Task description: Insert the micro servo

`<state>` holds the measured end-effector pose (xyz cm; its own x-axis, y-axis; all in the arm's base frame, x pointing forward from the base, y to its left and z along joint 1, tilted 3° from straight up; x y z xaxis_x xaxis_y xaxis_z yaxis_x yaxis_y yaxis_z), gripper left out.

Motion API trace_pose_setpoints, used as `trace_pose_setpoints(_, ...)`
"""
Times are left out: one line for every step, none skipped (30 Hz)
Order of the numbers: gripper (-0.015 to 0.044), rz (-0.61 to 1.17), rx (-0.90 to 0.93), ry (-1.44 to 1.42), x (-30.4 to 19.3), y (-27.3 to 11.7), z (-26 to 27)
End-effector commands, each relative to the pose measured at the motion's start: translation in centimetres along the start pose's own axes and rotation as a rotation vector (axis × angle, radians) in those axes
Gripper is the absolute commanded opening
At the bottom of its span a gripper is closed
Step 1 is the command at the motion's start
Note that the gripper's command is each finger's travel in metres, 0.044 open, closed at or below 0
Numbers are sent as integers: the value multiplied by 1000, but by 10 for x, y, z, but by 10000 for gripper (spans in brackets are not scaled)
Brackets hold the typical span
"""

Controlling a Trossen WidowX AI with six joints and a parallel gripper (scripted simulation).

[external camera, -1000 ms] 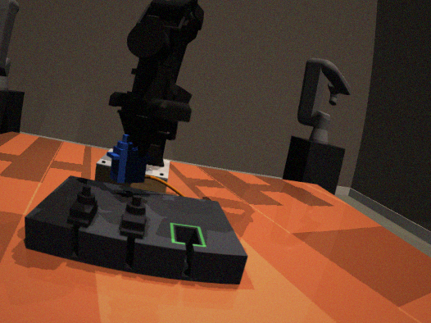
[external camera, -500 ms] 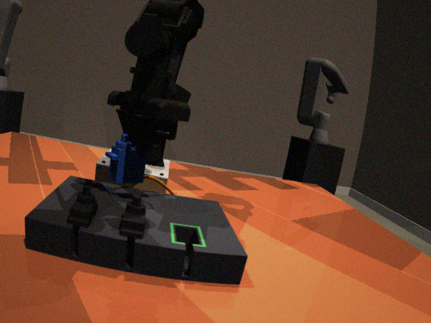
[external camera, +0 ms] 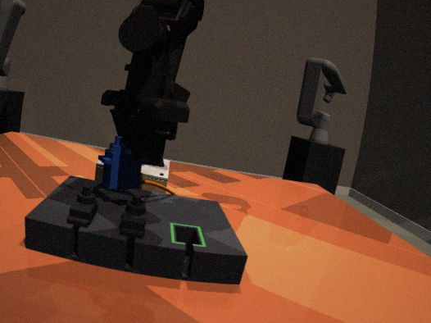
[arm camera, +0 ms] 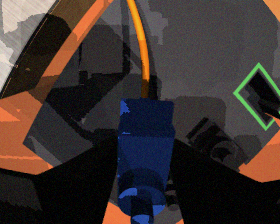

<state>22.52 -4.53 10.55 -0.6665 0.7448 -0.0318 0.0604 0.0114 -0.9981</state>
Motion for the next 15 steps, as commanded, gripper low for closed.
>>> trace_pose_setpoints(0, 4, -9, -2, 5, -2, -10)
trace_pose_setpoints(0, 4, -9, -2, 7, -2, -12)
trace_pose_setpoints(0, 4, -10, -2, 10, -2, -15)
trace_pose_setpoints(0, 4, -10, -2, 13, -2, -18)
trace_pose_setpoints(0, 3, -10, -2, 15, -2, -21)
trace_pose_setpoints(0, 3, -11, -2, 18, -2, -23)
trace_pose_setpoints(0, 3, -11, -2, 21, -2, -26)
trace_pose_setpoints(0, 2, -11, -2, 23, -2, -29)
trace_pose_setpoints(0, 2, -11, -2, 26, -2, -32)
trace_pose_setpoints(0, 2, -12, -2, 29, -2, -34)
trace_pose_setpoints(0, 2, -12, -2, 32, -2, -37)
trace_pose_setpoints(0, 1, -12, -2, 34, -2, -40)
trace_pose_setpoints(0, 1, -13, -1, 37, -2, -43)
trace_pose_setpoints(0, 1, -13, -1, 40, -2, -45)
trace_pose_setpoints(0, 1, -13, -1, 42, -2, -48)
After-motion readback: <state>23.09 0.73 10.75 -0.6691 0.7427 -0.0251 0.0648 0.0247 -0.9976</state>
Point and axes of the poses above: the point midway between the two fingers, 35 mm back from their tips, its own y axis out along the fingers, its own z axis across the jaws, x = y × z, the point moved 1 cm from there along -y, back along the fingers, and after that the axes turned 10 degrees about -y, right-handed, at the moved point
